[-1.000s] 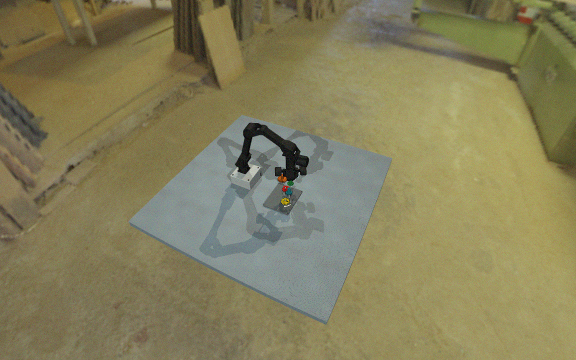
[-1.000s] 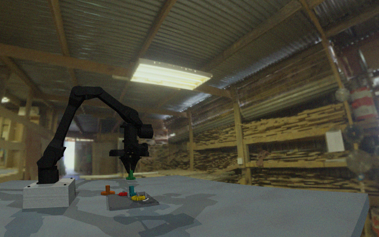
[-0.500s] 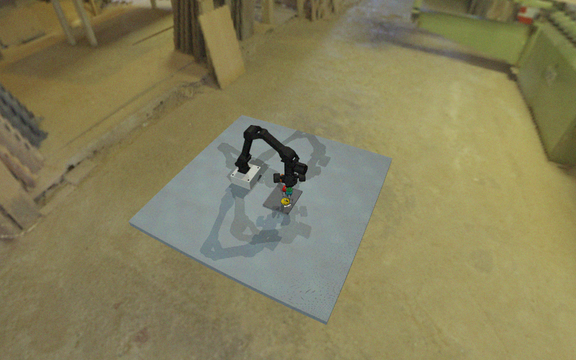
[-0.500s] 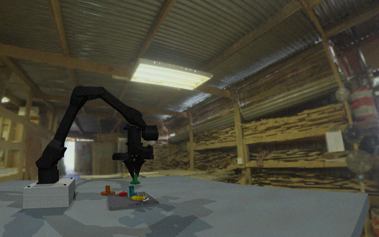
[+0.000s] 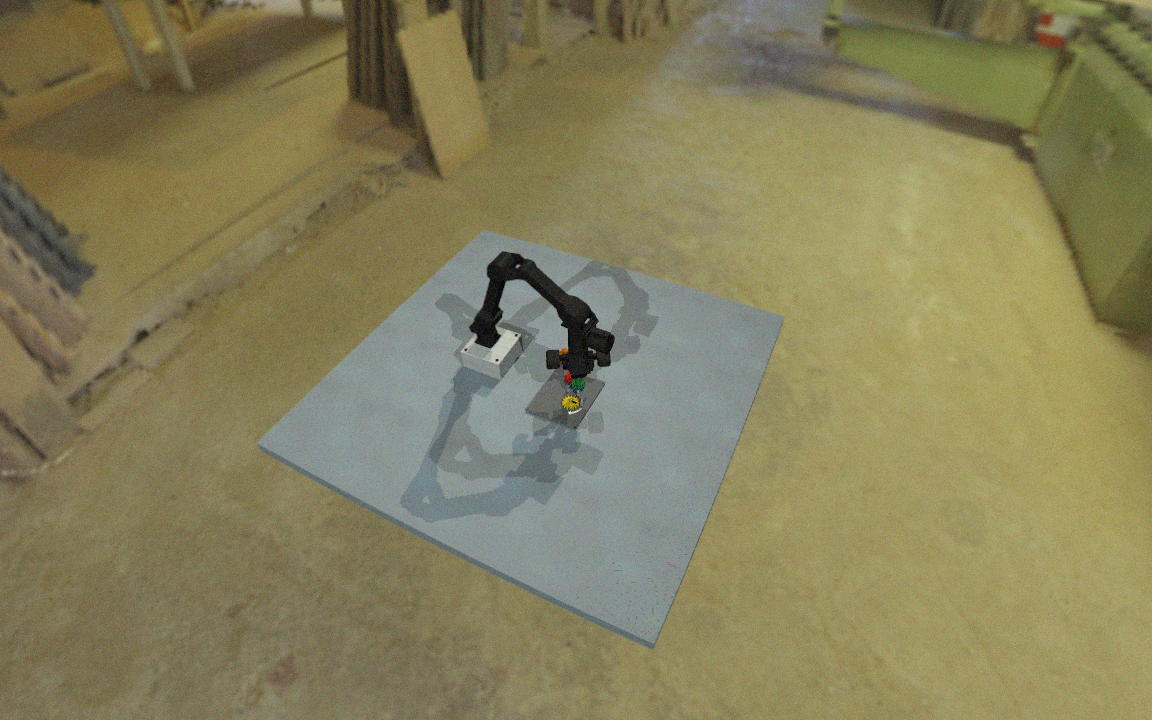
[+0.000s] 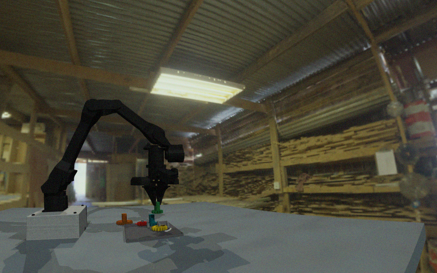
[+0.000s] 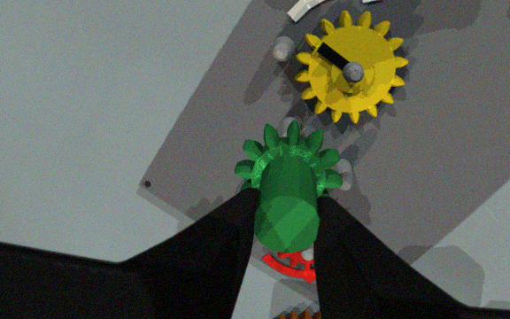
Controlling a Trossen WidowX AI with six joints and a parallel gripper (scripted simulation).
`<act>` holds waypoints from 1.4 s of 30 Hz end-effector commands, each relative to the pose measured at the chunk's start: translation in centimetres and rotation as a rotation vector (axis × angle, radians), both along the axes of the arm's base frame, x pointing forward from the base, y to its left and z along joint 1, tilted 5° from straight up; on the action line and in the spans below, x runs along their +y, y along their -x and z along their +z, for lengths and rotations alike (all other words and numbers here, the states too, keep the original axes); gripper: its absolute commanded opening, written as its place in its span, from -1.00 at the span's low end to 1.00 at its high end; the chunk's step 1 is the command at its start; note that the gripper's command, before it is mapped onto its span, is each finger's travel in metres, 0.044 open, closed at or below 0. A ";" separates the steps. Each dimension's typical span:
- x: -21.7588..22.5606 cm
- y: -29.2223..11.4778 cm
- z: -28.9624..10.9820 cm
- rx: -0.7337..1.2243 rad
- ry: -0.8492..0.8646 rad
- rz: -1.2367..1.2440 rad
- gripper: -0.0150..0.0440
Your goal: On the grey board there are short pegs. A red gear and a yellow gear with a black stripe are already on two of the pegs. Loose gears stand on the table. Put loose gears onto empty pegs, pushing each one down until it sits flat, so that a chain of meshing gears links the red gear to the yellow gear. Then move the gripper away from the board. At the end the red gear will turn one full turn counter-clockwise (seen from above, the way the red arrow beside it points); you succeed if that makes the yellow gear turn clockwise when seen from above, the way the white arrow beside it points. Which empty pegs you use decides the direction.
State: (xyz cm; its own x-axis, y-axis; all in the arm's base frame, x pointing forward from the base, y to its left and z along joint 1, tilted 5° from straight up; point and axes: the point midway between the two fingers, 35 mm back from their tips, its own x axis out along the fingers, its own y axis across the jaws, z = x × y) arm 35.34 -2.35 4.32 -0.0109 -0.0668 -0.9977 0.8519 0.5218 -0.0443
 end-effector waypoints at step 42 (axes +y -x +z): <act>-0.3 0.0 -4.2 -0.009 0.005 -0.076 -0.49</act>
State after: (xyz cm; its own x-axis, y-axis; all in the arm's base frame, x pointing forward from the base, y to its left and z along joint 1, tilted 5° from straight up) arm 35.44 -2.61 0.50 -0.0071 -0.0673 -0.9977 0.8572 0.5134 -0.0408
